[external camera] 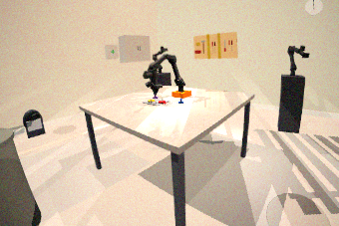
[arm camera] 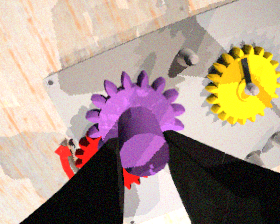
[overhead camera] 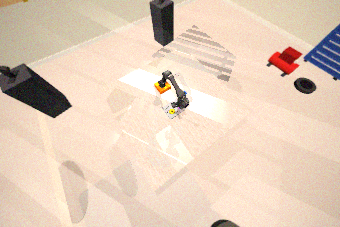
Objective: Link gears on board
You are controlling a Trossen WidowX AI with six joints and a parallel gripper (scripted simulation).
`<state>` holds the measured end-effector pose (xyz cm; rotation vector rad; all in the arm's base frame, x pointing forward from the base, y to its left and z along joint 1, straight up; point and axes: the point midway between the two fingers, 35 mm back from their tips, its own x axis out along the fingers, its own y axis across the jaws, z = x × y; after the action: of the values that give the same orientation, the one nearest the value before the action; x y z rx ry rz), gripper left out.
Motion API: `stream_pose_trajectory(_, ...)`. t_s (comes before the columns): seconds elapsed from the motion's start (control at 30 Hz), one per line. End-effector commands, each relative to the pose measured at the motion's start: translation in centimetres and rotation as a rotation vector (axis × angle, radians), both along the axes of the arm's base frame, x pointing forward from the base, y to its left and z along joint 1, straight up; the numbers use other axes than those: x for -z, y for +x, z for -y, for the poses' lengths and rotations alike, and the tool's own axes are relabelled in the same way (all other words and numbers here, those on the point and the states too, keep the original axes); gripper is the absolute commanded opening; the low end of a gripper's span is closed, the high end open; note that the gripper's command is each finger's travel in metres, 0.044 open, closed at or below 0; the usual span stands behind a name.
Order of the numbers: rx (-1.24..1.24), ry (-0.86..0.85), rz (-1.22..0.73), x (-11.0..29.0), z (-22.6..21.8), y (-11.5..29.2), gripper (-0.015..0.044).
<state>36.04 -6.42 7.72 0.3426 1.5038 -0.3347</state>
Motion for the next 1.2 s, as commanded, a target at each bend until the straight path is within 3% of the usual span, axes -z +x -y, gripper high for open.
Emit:
stream_pose_trajectory(0.0, -0.055, -0.004, -0.005, 0.7, 0.0, -0.1, 0.0000)
stream_pose_trajectory(0.37, -0.058, -0.004, -0.005, 2.2, 0.1, 0.0, 0.0000)
stream_pose_trajectory(0.93, 0.264, 0.008, -0.003, 3.9, 0.1, 0.0, 0.0000)
stream_pose_trajectory(1.17, 0.189, 0.005, -0.004, 4.0, 0.1, 0.1, 0.0000)
